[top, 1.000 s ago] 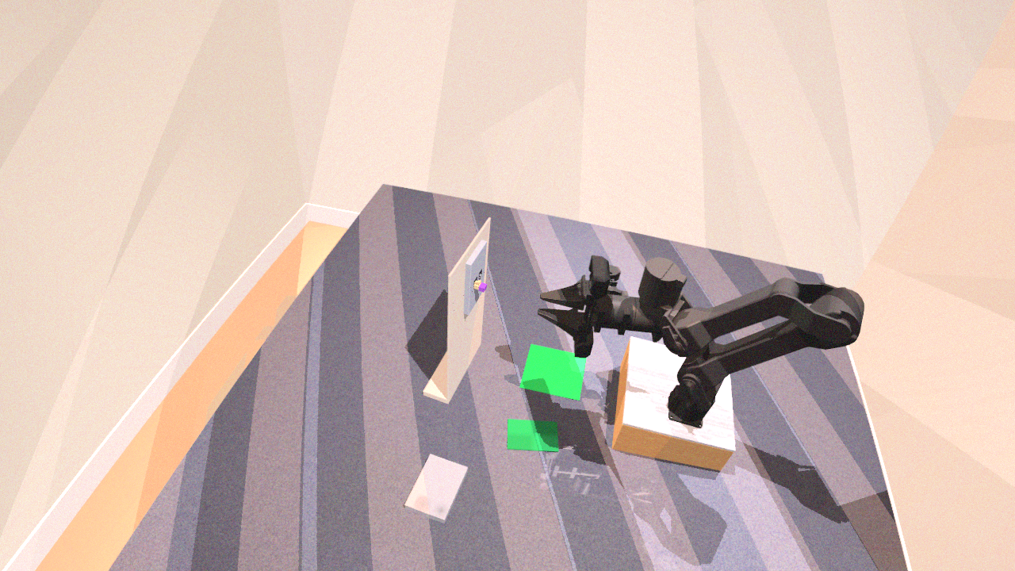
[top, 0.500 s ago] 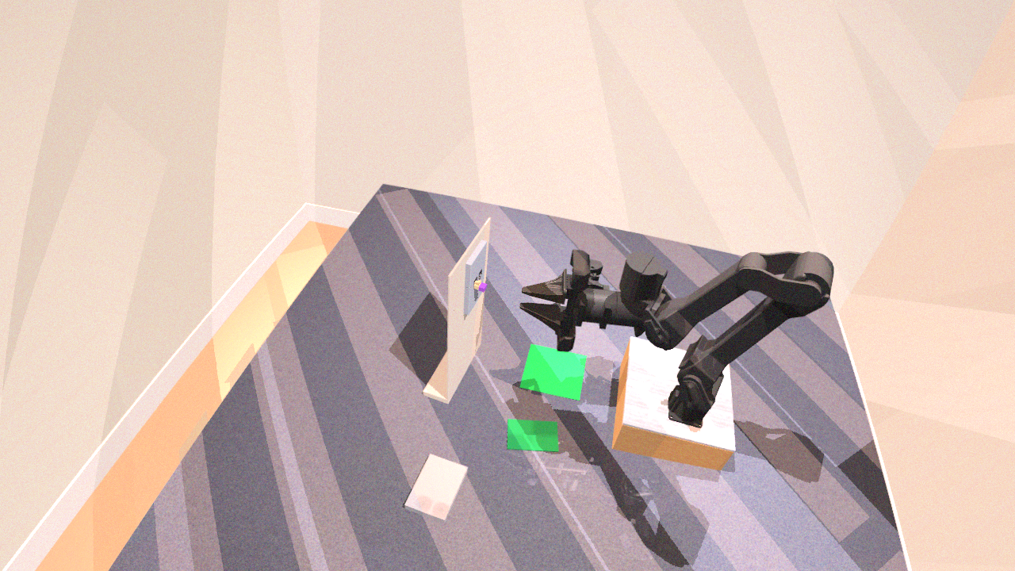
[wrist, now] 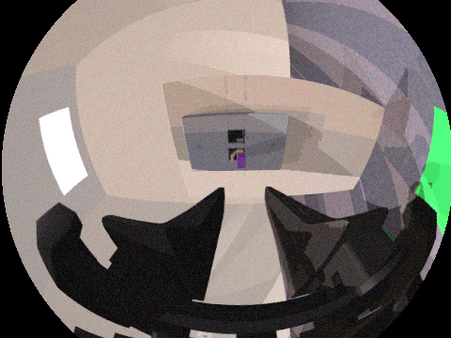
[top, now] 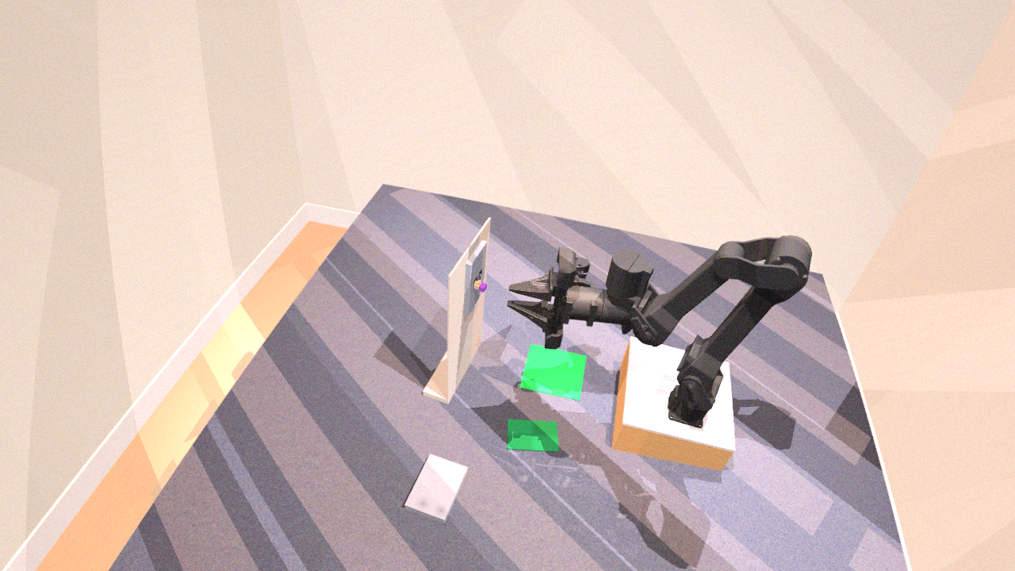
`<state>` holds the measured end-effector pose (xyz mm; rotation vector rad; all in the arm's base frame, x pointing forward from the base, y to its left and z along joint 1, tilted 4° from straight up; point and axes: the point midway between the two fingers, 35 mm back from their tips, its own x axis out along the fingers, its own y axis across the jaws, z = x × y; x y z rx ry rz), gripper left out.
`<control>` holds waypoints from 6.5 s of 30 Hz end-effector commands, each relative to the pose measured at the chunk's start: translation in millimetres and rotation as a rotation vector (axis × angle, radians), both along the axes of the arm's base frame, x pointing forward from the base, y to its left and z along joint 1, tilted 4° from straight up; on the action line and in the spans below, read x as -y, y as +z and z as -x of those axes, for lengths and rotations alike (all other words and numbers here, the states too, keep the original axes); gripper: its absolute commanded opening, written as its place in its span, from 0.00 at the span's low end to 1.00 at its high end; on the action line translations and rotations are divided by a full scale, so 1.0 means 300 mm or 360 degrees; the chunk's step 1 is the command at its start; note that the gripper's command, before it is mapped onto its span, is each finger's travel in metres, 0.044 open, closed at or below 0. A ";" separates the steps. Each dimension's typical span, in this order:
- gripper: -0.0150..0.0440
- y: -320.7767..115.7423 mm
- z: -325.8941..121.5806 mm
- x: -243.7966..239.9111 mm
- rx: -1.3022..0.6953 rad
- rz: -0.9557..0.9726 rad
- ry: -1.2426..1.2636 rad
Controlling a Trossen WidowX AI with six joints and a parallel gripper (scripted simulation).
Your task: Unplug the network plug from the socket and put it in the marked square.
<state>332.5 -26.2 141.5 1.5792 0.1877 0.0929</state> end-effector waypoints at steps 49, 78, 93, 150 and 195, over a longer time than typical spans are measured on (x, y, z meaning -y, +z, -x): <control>0.38 0.000 -0.179 0.016 0.0023 -0.0001 -0.0006; 0.25 0.002 -0.153 0.012 0.0021 -0.0002 -0.0006; 0.25 0.003 -0.122 0.010 0.0020 -0.0002 -0.0006; 0.25 0.006 -0.016 0.012 0.0015 -0.0001 -0.0006; 0.25 0.044 0.036 0.014 0.0013 -0.0004 -0.0011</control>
